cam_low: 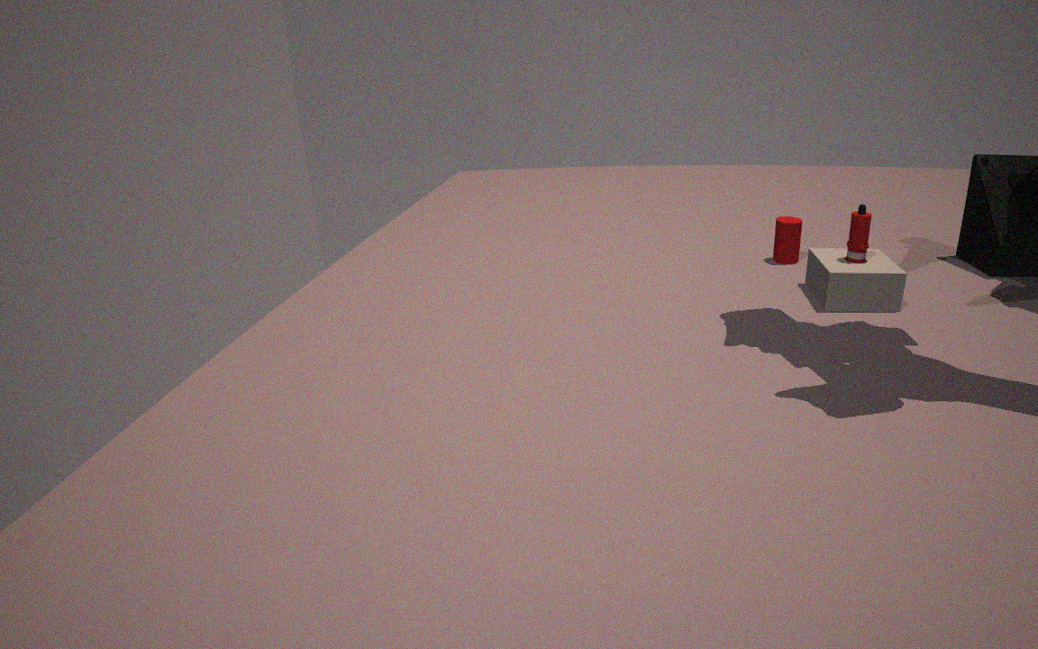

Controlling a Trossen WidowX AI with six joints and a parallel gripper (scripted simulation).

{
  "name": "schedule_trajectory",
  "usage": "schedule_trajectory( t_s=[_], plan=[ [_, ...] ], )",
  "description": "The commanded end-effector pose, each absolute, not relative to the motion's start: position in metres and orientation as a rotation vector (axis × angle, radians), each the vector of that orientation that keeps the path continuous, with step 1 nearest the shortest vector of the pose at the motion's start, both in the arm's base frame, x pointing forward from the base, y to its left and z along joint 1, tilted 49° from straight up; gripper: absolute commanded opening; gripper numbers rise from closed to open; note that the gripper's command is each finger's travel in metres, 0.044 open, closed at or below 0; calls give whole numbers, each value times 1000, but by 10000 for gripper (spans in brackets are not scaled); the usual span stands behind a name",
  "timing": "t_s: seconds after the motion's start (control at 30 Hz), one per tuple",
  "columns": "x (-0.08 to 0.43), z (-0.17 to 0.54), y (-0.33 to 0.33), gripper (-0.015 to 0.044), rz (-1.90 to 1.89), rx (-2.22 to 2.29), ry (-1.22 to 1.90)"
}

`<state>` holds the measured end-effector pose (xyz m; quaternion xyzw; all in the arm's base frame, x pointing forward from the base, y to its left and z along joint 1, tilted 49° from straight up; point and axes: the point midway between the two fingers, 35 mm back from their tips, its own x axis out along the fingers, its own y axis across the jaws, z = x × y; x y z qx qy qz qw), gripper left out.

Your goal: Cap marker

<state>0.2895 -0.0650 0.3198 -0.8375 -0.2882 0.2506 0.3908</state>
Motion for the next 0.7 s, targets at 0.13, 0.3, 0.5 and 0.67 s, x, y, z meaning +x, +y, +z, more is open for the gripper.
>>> schedule_trajectory(
  t_s=[0.13, 0.3, 0.5, 0.67],
  plan=[
    [302, 288, -63, 269, 715, -2262, -803],
    [311, 262, -69, 250, 731, -2498, -952],
    [320, 215, -77, 250, 735, -2853, -1309],
    [322, 174, -80, 250, 668, -3068, -1747]
  ],
)
